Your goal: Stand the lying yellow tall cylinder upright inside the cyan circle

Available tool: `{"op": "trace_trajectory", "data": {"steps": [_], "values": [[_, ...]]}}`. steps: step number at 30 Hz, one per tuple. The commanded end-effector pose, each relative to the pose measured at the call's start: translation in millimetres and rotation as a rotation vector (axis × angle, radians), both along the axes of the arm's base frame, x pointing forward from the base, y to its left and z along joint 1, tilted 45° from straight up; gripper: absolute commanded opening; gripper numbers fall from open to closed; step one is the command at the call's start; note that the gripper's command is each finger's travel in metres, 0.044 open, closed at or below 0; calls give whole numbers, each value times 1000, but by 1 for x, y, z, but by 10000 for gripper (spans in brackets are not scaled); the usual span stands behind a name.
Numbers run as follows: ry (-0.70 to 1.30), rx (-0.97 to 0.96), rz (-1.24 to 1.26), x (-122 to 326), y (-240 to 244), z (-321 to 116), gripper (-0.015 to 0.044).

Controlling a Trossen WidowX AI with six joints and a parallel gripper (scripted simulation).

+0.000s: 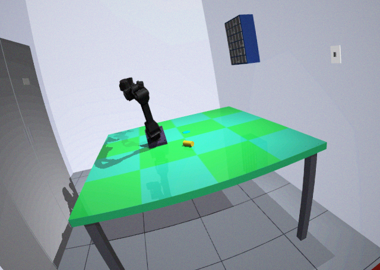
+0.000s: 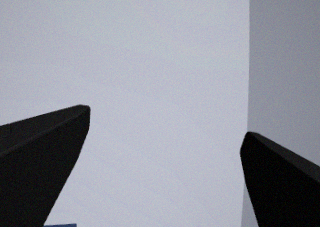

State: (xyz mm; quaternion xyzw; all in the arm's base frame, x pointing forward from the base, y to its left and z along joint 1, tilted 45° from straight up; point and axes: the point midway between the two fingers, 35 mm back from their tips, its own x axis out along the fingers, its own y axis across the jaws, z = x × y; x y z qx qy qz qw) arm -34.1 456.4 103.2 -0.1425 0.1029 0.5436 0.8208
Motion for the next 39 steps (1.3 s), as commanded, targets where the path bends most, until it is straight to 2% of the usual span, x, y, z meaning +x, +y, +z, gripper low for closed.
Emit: {"op": "trace_trajectory", "data": {"steps": [1, 19, 39], "values": [[27, -24, -97, 34, -4, 3, 309], [132, -154, -512, 169, -55, 2, 309], [261, -258, -995, 276, -170, 12, 309]]}}
